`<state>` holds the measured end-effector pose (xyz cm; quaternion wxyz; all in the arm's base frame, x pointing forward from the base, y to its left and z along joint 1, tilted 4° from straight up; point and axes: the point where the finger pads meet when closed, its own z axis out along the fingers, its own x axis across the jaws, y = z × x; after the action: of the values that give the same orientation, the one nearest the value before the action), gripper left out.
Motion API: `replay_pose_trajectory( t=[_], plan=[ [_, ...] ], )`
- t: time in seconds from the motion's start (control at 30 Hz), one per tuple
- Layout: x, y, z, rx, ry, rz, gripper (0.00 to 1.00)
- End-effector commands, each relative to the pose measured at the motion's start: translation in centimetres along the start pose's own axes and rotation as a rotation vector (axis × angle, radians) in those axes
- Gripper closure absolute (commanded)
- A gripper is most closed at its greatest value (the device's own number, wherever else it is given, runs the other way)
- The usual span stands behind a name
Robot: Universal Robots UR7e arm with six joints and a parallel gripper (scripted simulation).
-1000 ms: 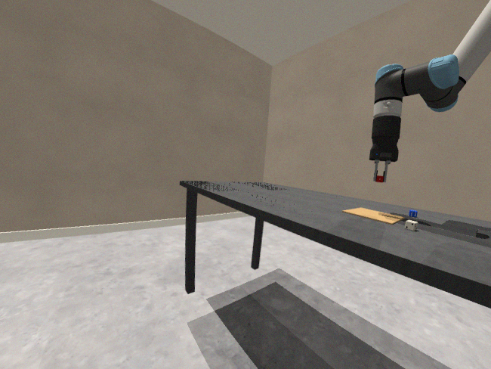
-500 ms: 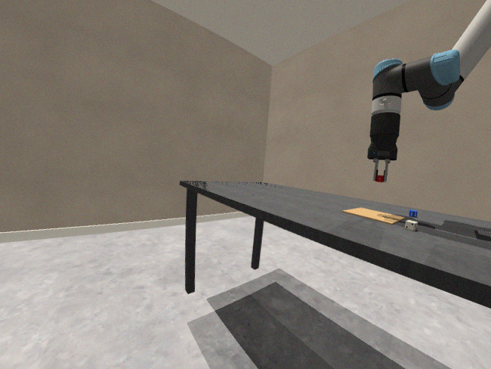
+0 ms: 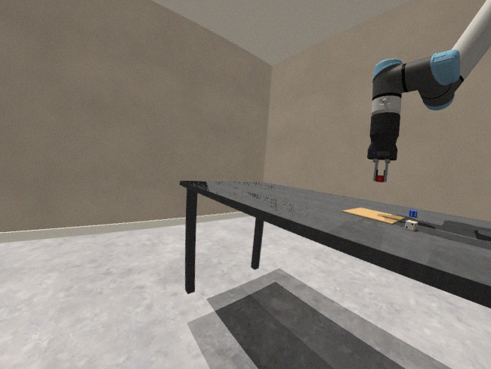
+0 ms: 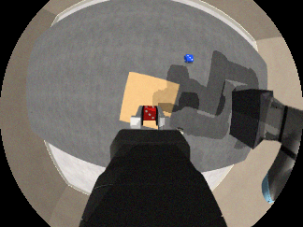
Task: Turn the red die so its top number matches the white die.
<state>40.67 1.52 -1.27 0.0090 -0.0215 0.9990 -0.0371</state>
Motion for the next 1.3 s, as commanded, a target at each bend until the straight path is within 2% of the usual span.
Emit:
replay_pose_trajectory(
  t=[0.0, 0.23, 0.53, 0.6, 0.93, 1.27],
  plan=[
    [0.0, 0.0, 0.1, 0.0, -0.001, 0.0, 0.6],
    [-0.1, 0.0, 1.3, 0.0, -0.001, 0.001, 0.6],
    [-0.1, 0.0, 4.9, 0.0, -0.001, 0.001, 0.6],
    [-0.1, 0.0, 4.9, 0.0, -0.001, 0.001, 0.6],
    [-0.2, 0.1, 8.6, 0.0, -0.001, 0.001, 0.6],
    [-0.2, 0.1, 9.5, 0.0, -0.001, 0.001, 0.6]
  ],
)
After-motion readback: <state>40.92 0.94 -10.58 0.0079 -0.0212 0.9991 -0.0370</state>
